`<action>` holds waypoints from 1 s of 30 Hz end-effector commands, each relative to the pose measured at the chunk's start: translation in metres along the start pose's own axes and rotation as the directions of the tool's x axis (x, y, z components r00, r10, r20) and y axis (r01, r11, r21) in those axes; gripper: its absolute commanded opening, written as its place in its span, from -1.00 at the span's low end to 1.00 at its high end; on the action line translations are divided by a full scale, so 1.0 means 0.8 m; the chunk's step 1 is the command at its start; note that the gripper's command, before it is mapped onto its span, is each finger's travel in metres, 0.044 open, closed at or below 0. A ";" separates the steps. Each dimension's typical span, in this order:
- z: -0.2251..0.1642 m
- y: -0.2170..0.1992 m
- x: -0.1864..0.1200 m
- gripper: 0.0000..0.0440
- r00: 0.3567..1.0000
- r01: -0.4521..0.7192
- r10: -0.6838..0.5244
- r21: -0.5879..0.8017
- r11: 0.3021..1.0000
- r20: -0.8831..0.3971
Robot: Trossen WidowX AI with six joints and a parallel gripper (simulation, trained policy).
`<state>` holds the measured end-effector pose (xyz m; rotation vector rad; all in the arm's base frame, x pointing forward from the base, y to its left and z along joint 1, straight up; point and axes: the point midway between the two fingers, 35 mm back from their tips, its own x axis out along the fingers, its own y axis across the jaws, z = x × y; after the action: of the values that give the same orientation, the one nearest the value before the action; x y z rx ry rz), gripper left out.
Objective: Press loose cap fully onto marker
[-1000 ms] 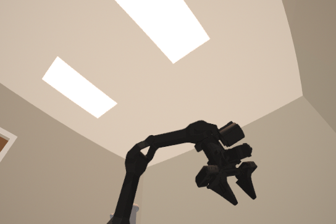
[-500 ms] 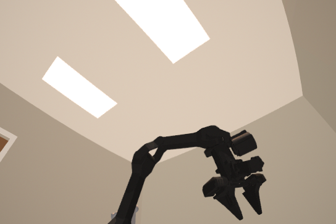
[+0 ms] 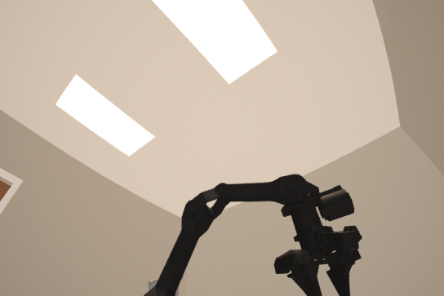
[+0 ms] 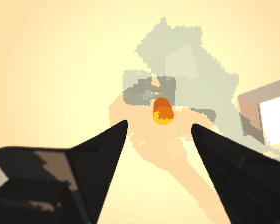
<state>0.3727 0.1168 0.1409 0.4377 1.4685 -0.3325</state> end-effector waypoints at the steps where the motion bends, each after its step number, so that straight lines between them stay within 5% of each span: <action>1: -0.004 0.001 0.014 0.46 0.999 0.020 -0.021 -0.010 1.000 -0.033; 30: -0.019 -0.013 0.105 0.14 0.980 0.118 -0.137 -0.135 0.984 -0.141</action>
<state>0.3624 0.1195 0.0634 0.2896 1.6504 -0.3146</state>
